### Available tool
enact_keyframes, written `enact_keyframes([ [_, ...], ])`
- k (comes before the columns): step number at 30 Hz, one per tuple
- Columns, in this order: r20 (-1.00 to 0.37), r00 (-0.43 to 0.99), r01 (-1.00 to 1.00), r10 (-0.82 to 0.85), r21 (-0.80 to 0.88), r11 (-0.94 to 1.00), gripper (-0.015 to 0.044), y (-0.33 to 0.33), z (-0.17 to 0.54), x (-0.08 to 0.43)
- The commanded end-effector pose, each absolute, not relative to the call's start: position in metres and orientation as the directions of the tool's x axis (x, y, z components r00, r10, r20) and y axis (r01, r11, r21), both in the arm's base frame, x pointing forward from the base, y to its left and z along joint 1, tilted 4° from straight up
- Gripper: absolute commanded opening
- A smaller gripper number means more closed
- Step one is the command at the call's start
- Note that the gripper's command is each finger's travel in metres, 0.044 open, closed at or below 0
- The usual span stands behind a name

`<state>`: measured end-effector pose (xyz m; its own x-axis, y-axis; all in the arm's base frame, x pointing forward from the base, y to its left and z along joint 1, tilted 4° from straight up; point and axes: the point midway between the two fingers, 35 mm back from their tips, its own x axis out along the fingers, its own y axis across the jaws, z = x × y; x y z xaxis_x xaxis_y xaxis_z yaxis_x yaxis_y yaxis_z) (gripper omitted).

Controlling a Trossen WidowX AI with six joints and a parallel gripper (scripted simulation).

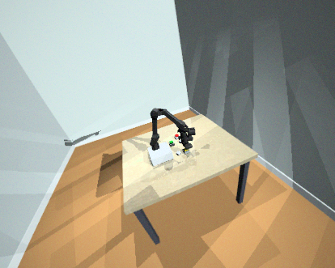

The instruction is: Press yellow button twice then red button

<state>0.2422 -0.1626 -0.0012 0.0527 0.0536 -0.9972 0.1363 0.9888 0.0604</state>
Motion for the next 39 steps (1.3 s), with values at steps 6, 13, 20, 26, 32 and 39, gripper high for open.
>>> enact_keyframes([
  [6, -0.998, 0.040, 0.140, 0.057, 0.062, 0.988, 0.0020, -0.161, -0.004, 0.240],
  [13, -0.998, 0.040, 0.140, 0.057, 0.062, 0.988, 0.0020, -0.161, -0.004, 0.240],
  [20, -0.998, 0.040, 0.140, 0.057, 0.062, 0.988, 0.0020, -0.161, -0.004, 0.240],
  [26, -0.997, 0.048, 0.138, 0.055, 0.061, 0.989, 0.0020, -0.163, 0.008, 0.241],
  [32, -0.998, 0.040, 0.140, 0.057, 0.062, 0.988, 0.0020, -0.163, 0.028, 0.238],
  [39, -0.998, 0.040, 0.140, 0.057, 0.062, 0.988, 0.0020, -0.163, 0.021, 0.239],
])
